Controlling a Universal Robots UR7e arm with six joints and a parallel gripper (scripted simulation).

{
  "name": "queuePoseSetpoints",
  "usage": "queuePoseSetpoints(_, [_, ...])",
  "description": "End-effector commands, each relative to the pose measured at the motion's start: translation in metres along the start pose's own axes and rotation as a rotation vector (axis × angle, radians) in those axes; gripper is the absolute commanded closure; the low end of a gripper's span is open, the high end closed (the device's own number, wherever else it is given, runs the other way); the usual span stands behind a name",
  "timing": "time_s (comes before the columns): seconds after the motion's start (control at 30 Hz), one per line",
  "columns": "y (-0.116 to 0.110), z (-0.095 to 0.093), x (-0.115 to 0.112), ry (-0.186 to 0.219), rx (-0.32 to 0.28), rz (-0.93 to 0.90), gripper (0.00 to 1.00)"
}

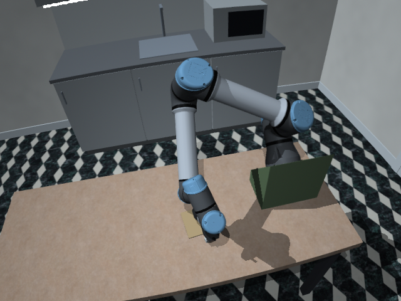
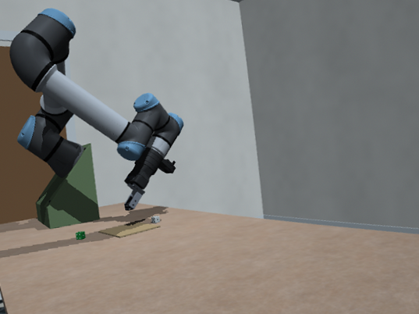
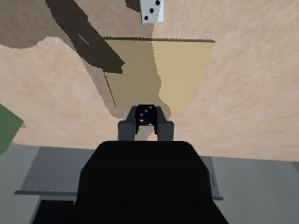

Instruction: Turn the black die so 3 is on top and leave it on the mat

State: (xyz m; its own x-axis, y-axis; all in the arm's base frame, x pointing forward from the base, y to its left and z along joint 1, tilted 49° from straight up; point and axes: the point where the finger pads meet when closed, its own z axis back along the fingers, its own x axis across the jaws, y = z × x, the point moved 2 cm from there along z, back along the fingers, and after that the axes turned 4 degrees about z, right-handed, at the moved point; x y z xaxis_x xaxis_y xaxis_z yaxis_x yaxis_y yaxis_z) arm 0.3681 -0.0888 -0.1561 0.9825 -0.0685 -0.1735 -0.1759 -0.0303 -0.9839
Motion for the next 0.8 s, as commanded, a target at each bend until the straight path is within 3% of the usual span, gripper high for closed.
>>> queuePoseSetpoints(0.0, [0.0023,0.0004,0.0,0.006,0.019,0.0,0.6])
queuePoseSetpoints(0.77, [0.0082,0.0006,0.0015,0.019,0.076,0.002,0.6])
